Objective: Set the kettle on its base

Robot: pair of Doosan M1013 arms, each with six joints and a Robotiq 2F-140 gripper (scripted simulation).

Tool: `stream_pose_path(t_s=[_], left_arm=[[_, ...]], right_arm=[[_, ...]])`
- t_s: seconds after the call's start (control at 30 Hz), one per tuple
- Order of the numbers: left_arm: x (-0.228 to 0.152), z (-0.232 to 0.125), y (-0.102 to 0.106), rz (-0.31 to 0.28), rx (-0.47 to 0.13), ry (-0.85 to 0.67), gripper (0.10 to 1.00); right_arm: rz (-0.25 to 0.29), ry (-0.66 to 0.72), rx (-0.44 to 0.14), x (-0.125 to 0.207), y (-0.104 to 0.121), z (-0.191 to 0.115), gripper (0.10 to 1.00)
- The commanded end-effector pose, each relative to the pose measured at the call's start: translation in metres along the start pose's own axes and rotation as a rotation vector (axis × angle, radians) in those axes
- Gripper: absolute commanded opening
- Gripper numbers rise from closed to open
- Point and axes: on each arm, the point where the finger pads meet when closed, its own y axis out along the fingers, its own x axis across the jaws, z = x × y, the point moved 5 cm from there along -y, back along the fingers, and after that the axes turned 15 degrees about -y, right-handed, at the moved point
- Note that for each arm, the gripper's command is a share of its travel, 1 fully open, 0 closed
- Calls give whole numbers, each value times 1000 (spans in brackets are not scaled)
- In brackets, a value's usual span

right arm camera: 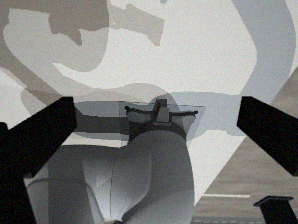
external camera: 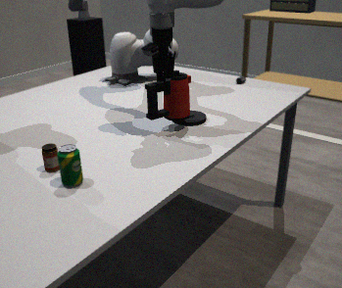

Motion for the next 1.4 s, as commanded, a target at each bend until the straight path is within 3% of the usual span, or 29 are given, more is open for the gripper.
stream_pose_path(t_s=[0.0,0.67,1.37], left_arm=[[1,-13,-1,2,1,0,99],[6,-69,-1,2,1,0,99],[8,-93,-1,2,1,0,99]], right_arm=[[0,0,1,0,-1,0,1000],[0,0,1,0,-1,0,1000],[0,0,1,0,-1,0,1000]])
